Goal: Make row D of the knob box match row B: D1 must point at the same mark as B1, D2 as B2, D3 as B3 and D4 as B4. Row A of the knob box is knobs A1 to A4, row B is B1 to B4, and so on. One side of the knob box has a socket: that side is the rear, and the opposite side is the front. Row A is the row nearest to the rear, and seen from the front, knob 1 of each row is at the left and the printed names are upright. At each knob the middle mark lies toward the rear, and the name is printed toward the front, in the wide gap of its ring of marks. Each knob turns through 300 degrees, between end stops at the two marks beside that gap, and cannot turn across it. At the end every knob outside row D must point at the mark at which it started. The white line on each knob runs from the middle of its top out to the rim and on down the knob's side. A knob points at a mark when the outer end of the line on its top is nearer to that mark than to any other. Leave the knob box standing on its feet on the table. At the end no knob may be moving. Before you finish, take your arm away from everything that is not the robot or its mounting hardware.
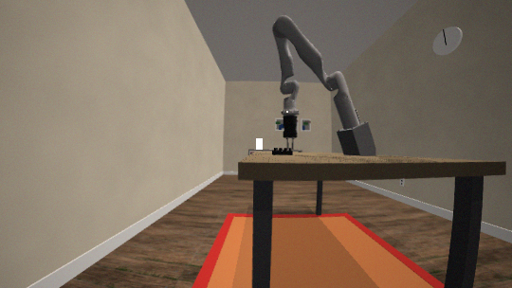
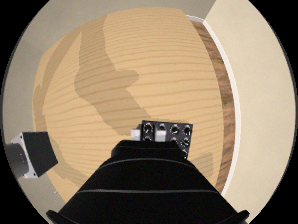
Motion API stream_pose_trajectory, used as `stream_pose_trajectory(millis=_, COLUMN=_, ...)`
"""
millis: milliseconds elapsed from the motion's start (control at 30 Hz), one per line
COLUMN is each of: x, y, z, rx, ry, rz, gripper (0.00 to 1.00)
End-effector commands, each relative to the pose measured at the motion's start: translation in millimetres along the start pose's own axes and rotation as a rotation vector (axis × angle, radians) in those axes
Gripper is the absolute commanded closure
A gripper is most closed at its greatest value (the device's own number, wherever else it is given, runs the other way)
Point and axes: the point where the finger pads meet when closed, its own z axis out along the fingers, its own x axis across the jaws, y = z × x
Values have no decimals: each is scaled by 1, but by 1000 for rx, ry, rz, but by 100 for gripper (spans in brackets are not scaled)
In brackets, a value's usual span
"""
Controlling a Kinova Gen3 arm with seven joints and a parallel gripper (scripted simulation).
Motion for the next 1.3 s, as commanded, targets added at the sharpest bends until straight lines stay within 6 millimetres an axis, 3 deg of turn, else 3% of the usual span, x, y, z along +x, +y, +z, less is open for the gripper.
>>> stream_pose_trajectory(millis=0, x=1, y=-1, z=0, rx=3, ry=1, rz=-16, gripper=54)
stream_pose_trajectory(millis=333, x=0, y=-1, z=-3, rx=3, ry=0, rz=-15, gripper=54)
stream_pose_trajectory(millis=867, x=0, y=-1, z=-36, rx=3, ry=-1, rz=-15, gripper=54)
stream_pose_trajectory(millis=1267, x=0, y=-1, z=-38, rx=3, ry=-1, rz=-15, gripper=54)
